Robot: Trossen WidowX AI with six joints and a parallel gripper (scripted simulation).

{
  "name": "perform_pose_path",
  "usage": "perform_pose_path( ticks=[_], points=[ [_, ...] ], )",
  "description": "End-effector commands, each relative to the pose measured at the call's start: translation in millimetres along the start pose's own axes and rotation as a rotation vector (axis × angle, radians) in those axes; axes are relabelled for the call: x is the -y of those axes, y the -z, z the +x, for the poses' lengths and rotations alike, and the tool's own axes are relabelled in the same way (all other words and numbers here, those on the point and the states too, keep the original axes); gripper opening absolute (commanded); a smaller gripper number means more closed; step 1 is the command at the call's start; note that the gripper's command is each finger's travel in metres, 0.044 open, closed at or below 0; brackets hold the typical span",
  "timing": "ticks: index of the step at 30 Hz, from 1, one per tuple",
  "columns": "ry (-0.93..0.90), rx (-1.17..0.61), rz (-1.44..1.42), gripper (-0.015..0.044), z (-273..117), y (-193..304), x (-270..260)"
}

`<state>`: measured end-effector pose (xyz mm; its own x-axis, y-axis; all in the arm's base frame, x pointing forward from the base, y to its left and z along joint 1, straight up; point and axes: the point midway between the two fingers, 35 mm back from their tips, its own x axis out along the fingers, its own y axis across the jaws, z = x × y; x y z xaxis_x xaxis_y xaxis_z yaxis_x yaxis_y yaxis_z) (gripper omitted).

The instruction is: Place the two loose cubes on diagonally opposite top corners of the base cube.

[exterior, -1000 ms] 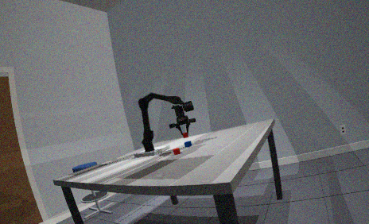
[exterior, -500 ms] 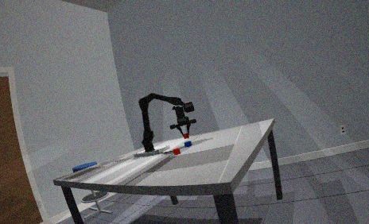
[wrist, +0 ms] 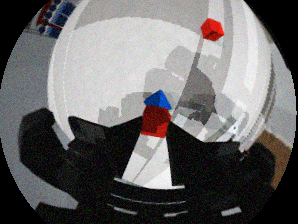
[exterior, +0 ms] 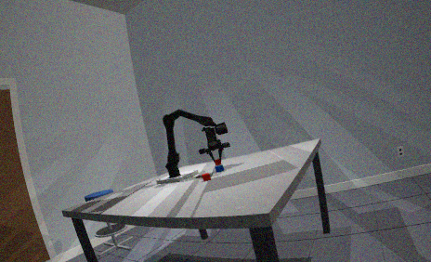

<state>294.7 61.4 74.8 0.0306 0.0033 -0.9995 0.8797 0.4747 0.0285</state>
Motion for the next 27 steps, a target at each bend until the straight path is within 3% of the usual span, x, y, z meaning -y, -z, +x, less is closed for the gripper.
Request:
perform_pose_path(
  ticks=[1, 19, 23, 27],
  points=[
    [0.002, -0.001, 0.005, 0.0105, 1.6, 0.3, 0.6],
    [0.002, -0.001, 0.004, 0.0105, 3.0, 0.3, 0.6],
    [0.002, -0.001, 0.004, 0.0205, 3.0, 0.3, 0.6],
    [0.002, -0.001, 0.004, 0.0205, 3.0, 0.3, 0.6]
  ],
)
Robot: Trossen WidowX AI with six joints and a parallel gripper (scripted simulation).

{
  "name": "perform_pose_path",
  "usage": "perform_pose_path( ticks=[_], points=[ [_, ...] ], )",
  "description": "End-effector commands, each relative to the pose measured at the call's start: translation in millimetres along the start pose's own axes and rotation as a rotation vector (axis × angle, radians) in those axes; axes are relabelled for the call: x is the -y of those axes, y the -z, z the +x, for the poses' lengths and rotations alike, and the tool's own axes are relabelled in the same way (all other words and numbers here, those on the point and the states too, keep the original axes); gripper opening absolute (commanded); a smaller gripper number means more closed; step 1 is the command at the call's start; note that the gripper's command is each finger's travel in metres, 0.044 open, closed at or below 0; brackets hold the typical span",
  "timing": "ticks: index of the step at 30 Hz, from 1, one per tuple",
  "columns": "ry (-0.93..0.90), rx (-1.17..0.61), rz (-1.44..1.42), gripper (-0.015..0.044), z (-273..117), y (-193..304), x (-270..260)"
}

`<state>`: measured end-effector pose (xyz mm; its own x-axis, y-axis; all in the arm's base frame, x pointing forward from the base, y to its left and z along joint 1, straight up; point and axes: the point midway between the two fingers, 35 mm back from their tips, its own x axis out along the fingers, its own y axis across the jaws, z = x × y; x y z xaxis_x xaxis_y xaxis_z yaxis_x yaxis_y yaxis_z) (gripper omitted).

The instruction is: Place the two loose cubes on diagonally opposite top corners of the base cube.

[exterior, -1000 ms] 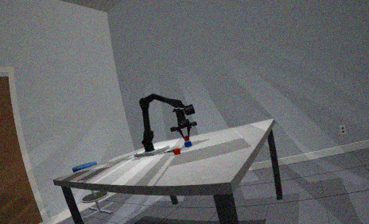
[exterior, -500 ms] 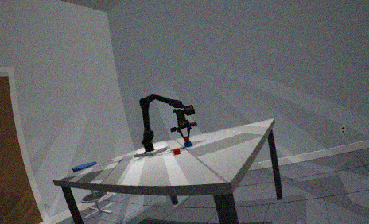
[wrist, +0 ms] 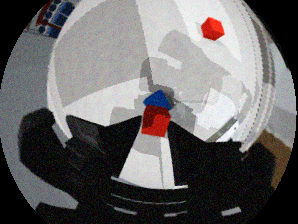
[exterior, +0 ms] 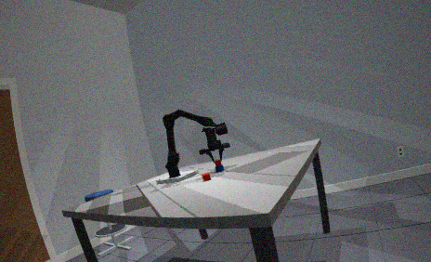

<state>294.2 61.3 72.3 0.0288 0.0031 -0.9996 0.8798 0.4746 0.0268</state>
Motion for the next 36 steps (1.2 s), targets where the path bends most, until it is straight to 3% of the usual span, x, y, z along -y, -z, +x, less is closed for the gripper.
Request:
perform_pose_path(
  ticks=[1, 19, 21, 36],
  points=[
    [0.001, -0.001, 0.004, 0.0205, 1, 0, 0],
    [0.000, 0.000, 0.000, 0.0205, -30, 0, 0],
    [-0.003, 0.002, -0.002, 0.0258, -29, -3, 0],
    [-0.002, 0.028, -0.089, 0.0265, -53, -121, 32]
  ],
)
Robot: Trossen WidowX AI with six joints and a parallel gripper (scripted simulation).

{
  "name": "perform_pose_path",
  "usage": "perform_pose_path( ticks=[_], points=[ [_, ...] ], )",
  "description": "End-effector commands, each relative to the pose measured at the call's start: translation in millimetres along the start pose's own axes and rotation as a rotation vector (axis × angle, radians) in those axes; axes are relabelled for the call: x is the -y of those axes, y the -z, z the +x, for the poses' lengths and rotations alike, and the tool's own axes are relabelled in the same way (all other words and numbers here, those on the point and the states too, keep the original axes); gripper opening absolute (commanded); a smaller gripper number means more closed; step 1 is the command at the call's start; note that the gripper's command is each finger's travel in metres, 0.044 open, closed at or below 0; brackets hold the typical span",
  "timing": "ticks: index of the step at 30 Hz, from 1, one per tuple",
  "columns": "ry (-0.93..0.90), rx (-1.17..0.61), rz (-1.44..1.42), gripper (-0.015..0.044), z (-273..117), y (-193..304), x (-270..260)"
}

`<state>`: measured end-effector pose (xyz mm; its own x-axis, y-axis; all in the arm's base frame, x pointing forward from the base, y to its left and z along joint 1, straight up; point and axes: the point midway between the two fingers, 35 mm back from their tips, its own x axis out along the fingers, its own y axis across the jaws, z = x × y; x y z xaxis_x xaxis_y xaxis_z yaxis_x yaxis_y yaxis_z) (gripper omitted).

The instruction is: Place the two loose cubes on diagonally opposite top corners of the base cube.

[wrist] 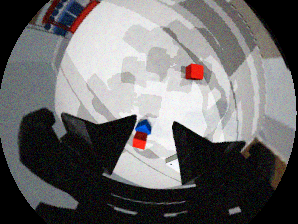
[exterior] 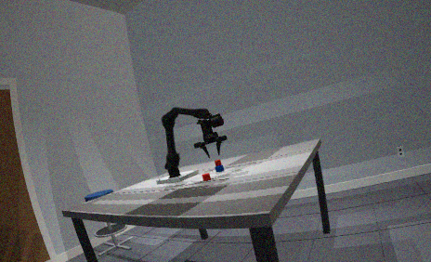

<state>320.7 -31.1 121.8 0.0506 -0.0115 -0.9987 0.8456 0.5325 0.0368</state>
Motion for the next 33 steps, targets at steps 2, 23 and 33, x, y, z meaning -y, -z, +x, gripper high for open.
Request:
perform_pose_path(
  ticks=[2, 23, 33],
  points=[
    [0.011, 0.008, -0.035, 0.0265, -7, -41, 25],
    [0.020, -0.009, -0.157, 0.0265, 4, -107, 83],
    [0.020, -0.010, -0.157, 0.0265, 40, -105, 84]
  ],
)
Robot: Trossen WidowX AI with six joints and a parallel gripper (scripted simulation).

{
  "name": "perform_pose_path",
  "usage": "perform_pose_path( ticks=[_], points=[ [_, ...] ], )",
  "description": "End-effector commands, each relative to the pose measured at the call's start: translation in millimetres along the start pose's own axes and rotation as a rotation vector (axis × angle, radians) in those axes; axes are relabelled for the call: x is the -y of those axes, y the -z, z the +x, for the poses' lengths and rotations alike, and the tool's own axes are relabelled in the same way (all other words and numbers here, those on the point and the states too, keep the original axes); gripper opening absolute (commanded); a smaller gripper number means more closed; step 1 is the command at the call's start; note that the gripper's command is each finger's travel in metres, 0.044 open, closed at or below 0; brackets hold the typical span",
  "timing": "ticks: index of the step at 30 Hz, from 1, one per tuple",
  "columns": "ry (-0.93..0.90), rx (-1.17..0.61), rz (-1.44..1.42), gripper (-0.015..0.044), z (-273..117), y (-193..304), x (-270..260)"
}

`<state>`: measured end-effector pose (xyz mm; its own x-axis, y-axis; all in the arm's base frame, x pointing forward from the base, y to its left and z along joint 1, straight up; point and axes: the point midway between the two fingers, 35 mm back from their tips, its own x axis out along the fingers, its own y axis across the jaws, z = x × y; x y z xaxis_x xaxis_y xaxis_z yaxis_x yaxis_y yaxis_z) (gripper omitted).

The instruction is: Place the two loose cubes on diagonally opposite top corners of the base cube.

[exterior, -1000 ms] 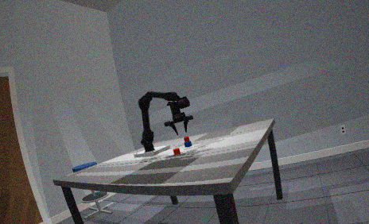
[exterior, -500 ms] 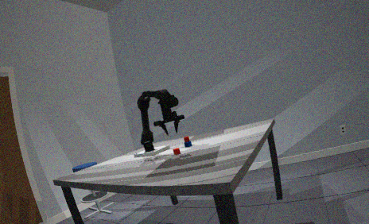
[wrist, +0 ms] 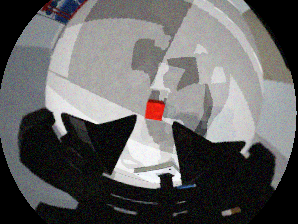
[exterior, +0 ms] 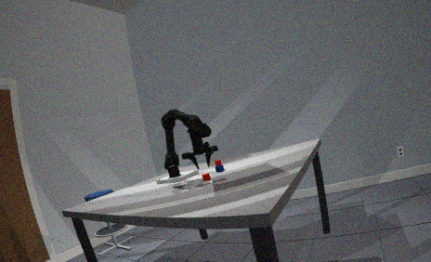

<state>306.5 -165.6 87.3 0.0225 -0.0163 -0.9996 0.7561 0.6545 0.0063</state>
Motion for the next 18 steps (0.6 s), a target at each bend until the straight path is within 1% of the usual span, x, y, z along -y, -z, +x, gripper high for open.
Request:
perform_pose_path(
  ticks=[1, 5, 18],
  points=[
    [-0.005, 0.004, -0.005, 0.0265, 6, 0, -1],
    [-0.005, 0.004, -0.005, 0.0265, 18, 0, -1],
    [-0.005, 0.004, -0.005, 0.0265, 33, -1, -1]
  ],
)
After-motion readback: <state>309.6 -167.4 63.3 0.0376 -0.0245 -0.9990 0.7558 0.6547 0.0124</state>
